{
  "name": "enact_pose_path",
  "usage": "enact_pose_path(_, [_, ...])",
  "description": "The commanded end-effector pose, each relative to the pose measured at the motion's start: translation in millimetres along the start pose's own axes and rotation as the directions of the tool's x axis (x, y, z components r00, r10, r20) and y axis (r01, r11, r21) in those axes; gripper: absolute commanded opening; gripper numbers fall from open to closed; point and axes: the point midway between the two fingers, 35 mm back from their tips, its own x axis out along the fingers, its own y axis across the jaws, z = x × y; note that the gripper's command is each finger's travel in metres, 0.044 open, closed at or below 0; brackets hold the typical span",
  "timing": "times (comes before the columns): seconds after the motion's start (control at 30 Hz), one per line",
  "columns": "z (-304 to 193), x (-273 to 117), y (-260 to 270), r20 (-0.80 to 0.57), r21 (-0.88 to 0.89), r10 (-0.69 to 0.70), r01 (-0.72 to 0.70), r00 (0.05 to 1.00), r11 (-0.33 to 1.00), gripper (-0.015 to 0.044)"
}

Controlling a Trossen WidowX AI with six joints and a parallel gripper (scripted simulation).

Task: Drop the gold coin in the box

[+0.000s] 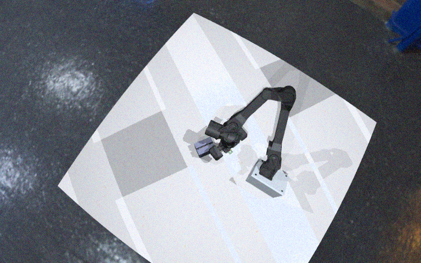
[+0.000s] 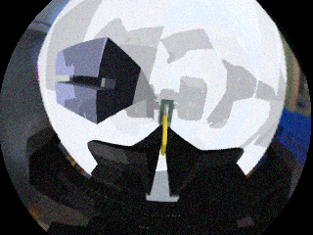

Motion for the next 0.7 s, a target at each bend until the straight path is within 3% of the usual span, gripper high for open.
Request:
enact_pose_path(0.0, [3.9,-10.0,1.1,0.008,0.013,0.012,-0.012,1.000,1.000,0.0000])
enact_pose_path(0.67, [2.6,-58.7,0.4,0.006,0.013,0.010,-0.010,1.000,1.000,0.0000])
